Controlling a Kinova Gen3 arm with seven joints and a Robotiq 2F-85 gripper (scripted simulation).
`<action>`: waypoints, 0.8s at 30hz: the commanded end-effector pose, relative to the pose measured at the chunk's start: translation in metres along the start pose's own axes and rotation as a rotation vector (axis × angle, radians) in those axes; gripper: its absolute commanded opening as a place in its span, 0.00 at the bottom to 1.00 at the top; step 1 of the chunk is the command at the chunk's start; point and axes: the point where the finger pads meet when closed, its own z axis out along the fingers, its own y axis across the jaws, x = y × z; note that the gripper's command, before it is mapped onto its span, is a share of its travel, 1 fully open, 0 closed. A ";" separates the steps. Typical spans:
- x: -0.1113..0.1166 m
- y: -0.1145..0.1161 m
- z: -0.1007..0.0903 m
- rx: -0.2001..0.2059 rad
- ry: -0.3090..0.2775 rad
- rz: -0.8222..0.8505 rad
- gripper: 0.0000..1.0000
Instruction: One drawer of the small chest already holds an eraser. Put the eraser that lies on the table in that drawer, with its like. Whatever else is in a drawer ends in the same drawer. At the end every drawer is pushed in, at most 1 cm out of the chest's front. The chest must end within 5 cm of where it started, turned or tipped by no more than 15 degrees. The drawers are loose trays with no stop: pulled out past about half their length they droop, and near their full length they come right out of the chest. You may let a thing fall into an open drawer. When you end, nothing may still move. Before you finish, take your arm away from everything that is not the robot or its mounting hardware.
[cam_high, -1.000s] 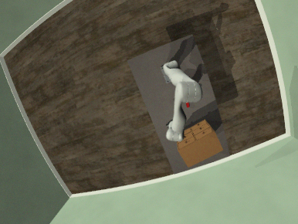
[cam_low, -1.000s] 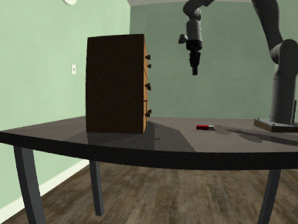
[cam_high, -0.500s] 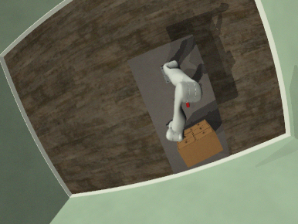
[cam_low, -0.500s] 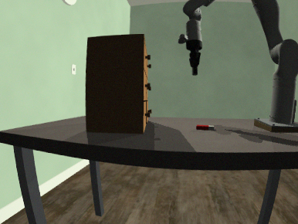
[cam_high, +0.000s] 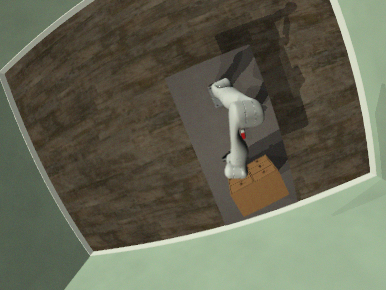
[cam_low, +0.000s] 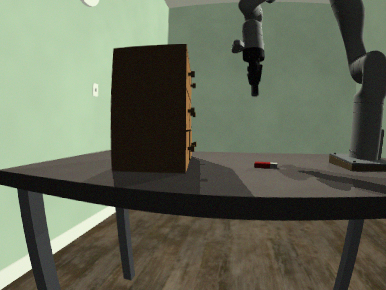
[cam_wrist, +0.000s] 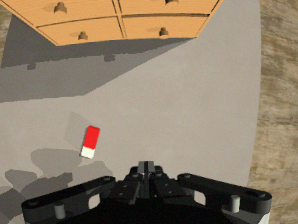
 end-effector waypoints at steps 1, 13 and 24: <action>0.005 -0.026 -0.003 -0.002 0.007 -0.023 0.00; 0.013 -0.110 -0.003 -0.002 0.007 -0.023 0.00; 0.013 -0.113 -0.003 -0.002 0.010 -0.023 0.00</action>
